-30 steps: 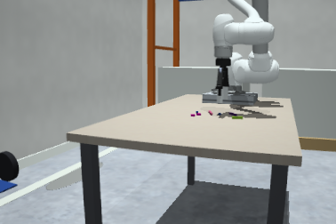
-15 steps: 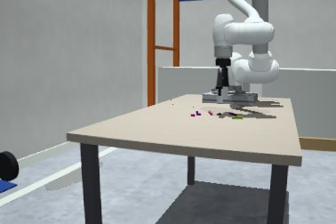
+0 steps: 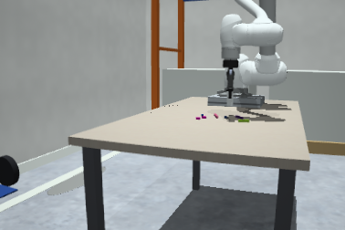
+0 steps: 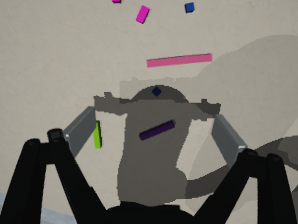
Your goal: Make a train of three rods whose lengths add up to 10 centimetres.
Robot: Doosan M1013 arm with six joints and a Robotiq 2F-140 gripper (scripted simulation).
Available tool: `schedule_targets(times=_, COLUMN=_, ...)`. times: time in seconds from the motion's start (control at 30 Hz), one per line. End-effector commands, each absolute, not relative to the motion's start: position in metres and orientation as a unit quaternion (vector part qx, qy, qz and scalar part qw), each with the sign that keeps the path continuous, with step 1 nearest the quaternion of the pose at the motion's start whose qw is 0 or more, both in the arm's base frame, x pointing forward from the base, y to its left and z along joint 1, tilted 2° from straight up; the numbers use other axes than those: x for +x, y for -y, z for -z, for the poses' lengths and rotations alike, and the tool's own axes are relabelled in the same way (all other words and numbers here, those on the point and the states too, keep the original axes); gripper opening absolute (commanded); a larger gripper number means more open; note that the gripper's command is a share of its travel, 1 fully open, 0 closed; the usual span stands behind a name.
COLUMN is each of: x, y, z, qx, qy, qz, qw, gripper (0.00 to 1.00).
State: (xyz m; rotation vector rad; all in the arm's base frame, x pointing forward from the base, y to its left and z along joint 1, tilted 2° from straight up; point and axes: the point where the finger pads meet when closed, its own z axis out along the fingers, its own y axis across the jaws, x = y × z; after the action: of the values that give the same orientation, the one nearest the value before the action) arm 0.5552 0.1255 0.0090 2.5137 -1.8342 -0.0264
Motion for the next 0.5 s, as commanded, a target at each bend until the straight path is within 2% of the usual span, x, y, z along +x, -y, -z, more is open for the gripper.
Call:
schedule_targets(times=0.0, x=0.555, y=-0.13, z=-0.009, qx=0.854, qy=0.52, qz=0.013, qw=0.01, gripper=1.0)
schedule_targets(times=0.47, x=0.553, y=-0.142, z=-0.009, qx=0.954, qy=0.299, qz=0.015, qw=0.007, gripper=1.0)
